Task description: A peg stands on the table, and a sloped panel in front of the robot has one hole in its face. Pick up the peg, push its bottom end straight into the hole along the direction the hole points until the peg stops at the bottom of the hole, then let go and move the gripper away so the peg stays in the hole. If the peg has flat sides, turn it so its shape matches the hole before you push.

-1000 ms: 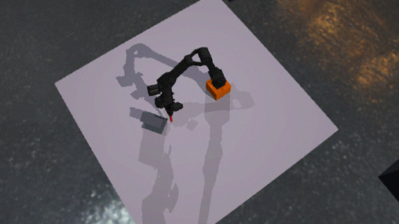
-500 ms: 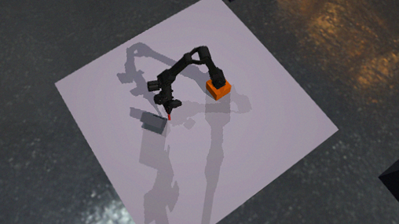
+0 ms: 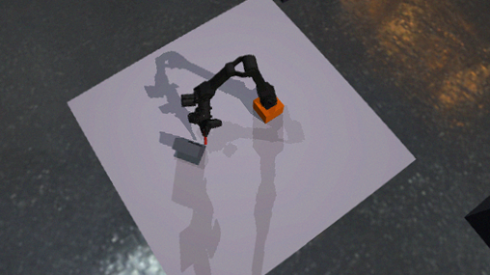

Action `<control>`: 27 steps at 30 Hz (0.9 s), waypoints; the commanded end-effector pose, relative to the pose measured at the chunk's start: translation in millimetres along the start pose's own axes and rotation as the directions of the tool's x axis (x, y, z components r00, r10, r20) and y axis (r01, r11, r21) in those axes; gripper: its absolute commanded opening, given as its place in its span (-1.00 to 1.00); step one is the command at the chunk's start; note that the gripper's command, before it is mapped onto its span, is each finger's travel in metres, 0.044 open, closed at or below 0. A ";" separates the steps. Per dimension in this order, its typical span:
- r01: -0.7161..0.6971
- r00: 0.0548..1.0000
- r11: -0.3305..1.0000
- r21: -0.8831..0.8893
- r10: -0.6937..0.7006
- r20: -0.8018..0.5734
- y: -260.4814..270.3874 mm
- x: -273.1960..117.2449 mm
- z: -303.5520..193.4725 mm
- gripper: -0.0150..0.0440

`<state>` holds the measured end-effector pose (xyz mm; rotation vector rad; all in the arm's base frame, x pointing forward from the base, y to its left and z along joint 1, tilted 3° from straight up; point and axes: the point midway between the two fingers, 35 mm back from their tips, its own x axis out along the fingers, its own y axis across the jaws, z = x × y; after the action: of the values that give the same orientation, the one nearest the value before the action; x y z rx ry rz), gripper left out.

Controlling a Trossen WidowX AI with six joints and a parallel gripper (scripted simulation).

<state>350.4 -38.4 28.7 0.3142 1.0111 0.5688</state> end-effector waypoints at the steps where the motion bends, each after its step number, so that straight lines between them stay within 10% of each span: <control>1: -0.009 1.000 1.000 0.002 0.009 0.016 -2.2 -1.7 -3.4 -0.49; 27: -0.016 0.988 1.000 -0.007 0.017 0.153 -25.0 -24.7 -9.9 -0.49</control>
<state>342.4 -72.0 30.0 0.3486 0.8713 0.5508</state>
